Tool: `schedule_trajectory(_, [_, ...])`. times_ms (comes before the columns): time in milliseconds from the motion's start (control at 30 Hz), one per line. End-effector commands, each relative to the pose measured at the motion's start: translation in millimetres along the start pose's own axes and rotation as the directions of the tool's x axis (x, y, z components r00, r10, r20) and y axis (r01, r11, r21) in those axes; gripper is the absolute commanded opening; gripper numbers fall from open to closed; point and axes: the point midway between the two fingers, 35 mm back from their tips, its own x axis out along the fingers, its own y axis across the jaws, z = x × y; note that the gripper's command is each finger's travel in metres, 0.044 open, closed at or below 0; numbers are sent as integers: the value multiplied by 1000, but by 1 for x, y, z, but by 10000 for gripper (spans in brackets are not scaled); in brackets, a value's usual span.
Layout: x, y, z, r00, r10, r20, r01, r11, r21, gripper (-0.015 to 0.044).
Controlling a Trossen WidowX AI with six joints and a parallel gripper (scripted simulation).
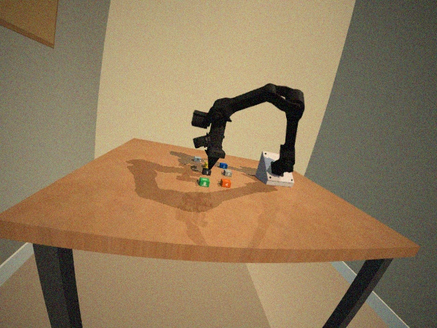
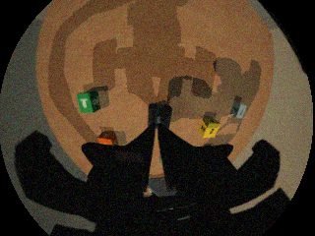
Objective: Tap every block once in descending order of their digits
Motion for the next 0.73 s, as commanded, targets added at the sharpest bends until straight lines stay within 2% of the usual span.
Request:
schedule_trajectory(0, [-20, -1, 2, 1000, -5, 11, 5, 1000, -6, 20])
schedule_trajectory(67, [-20, -1, 2, 1000, -5, 11, 5, 1000, -6, 20])
schedule_trajectory(133, [-25, 9, 0, 1000, -6, 11, 6, 1000, -5, 72])
schedule_trajectory(267, [-54, 67, -15, 1000, -6, 10, 6, 1000, -4, 178])
schedule_trajectory(533, [-99, 168, -79, 1000, -1, 6, 1, 1000, -2, 387])
schedule_trajectory(700, [-99, 170, -81, 1000, 0, 6, 0, 1000, -2, 400])
